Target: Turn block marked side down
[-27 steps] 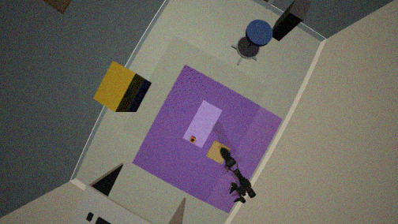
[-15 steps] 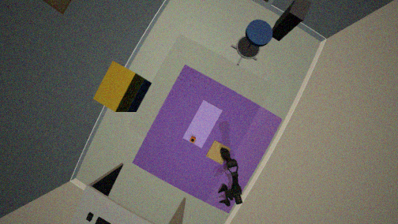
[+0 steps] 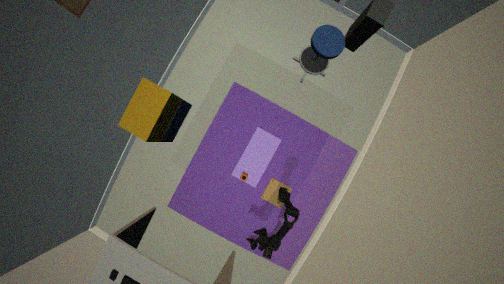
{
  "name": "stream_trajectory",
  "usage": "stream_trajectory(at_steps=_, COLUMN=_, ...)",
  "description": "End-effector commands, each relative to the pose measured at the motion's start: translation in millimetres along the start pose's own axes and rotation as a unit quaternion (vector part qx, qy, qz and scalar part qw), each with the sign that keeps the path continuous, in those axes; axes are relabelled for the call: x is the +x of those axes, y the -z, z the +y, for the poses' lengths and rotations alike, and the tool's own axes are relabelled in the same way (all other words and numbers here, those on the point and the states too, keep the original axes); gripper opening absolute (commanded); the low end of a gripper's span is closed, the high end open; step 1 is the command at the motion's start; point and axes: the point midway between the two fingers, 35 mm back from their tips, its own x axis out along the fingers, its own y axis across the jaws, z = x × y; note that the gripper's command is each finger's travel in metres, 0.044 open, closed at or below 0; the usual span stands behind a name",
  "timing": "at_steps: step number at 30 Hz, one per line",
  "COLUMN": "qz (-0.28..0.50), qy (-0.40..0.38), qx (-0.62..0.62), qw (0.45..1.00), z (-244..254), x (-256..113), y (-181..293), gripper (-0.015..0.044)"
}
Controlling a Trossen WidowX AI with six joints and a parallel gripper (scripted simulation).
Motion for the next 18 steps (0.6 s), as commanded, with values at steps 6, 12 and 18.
stream_trajectory(at_steps=6, qz=0.139, qy=-0.106, qx=0.245, qw=0.954, z=-19.7, x=76.2, y=120.1, gripper=0.044)
stream_trajectory(at_steps=12, qz=0.235, qy=-0.165, qx=0.425, qw=0.859, z=-13.3, x=101.6, y=213.9, gripper=0.044)
stream_trajectory(at_steps=18, qz=0.32, qy=-0.199, qx=0.599, qw=0.706, z=4.9, x=102.2, y=306.6, gripper=0.044)
